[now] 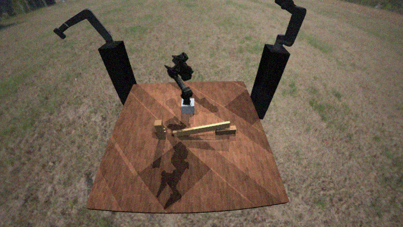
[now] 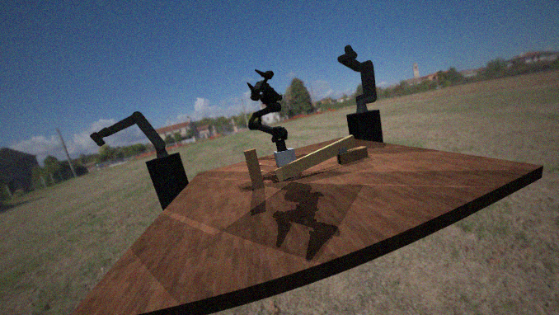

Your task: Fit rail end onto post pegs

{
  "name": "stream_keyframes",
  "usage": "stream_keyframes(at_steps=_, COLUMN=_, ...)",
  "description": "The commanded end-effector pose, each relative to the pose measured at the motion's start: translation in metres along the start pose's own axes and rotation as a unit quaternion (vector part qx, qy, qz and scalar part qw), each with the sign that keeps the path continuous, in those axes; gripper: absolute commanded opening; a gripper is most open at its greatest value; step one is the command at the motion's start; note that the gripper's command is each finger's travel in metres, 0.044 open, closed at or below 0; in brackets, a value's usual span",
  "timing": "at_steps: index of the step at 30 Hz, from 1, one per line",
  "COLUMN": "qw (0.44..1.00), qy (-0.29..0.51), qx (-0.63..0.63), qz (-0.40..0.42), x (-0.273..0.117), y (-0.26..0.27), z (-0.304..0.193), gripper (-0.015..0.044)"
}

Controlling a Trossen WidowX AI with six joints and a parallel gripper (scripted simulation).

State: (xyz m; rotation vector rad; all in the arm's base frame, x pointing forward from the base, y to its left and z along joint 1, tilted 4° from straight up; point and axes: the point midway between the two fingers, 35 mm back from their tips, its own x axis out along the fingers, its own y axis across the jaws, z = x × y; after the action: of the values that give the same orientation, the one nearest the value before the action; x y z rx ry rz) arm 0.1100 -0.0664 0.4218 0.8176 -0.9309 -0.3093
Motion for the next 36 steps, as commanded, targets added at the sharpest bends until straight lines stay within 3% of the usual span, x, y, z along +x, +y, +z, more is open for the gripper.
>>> stream_keyframes(at_steps=1, qw=1.000, qy=0.002, qx=-0.009, qz=0.002, x=0.001, y=0.002, z=-0.002, gripper=0.0426)
stream_keyframes(at_steps=7, qw=0.956, qy=0.077, qx=-0.272, qz=0.075, x=0.014, y=0.037, z=-0.076, gripper=0.0440)
stream_keyframes(at_steps=13, qw=0.821, qy=0.182, qx=-0.517, qz=0.161, x=0.018, y=0.037, z=-0.175, gripper=0.0440)
stream_keyframes(at_steps=19, qw=0.618, qy=0.297, qx=-0.686, qz=0.245, x=0.006, y=-0.006, z=-0.264, gripper=0.0440)
stream_keyframes(at_steps=25, qw=0.375, qy=0.421, qx=-0.756, qz=0.332, x=-0.023, y=-0.080, z=-0.330, gripper=0.0440)
stream_keyframes(at_steps=31, qw=0.142, qy=0.541, qx=-0.714, qz=0.421, x=-0.068, y=-0.164, z=-0.357, gripper=0.0440)
stream_keyframes(at_steps=36, qw=-0.014, qy=0.630, qx=-0.602, qz=0.491, x=-0.114, y=-0.224, z=-0.351, gripper=0.0440)
